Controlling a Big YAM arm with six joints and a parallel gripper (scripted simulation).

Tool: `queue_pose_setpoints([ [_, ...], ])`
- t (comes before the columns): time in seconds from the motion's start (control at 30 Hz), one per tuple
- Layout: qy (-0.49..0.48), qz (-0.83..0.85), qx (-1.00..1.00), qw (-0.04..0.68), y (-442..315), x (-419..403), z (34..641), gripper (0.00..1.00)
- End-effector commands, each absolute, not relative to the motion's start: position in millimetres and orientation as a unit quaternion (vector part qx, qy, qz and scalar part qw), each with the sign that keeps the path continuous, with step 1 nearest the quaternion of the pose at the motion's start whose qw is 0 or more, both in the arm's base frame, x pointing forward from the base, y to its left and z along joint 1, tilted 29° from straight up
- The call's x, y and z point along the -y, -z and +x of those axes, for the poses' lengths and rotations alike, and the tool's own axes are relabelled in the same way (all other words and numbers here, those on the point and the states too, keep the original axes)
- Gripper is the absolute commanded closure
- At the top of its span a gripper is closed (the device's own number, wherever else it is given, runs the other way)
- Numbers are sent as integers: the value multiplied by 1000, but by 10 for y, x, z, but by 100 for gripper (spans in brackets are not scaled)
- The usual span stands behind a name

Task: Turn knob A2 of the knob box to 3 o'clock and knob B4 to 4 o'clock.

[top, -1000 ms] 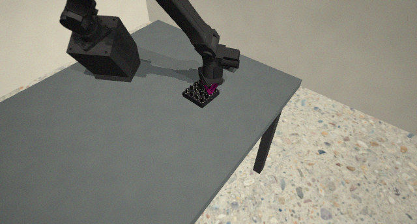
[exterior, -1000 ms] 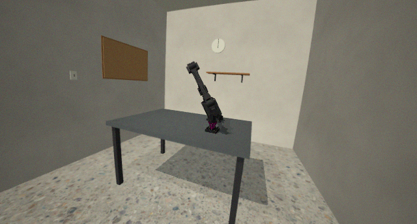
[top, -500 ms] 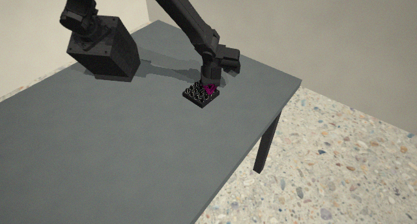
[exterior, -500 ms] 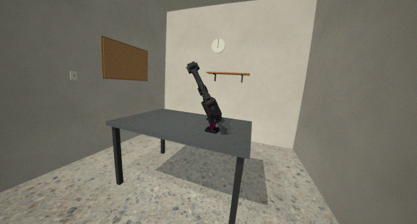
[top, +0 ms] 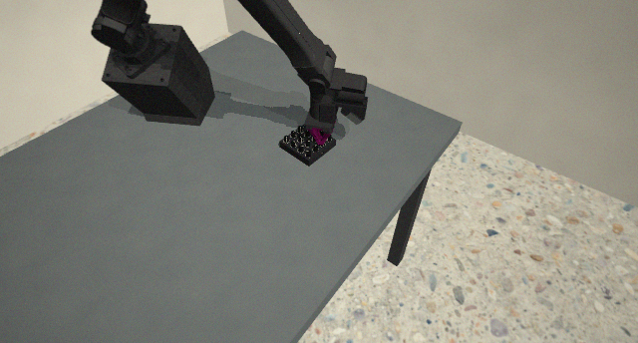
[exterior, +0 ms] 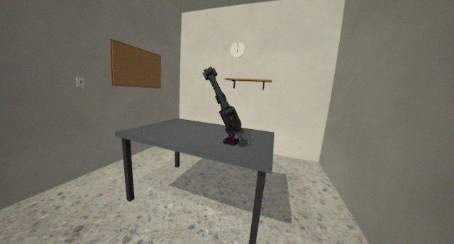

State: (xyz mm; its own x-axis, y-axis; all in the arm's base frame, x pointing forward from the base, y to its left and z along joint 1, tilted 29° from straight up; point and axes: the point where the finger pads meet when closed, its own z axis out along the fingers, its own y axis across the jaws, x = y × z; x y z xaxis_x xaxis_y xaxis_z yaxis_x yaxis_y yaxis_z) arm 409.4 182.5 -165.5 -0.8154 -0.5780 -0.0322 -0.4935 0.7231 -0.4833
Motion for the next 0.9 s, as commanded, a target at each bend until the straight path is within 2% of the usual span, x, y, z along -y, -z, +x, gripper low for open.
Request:
queue_pose_setpoints([
  [0.0, 219, -226, -940, 133, 1547, -1985, 4302, 92],
  [0.87, 193, -58, -965, 169, 1547, -1983, 4302, 92],
])
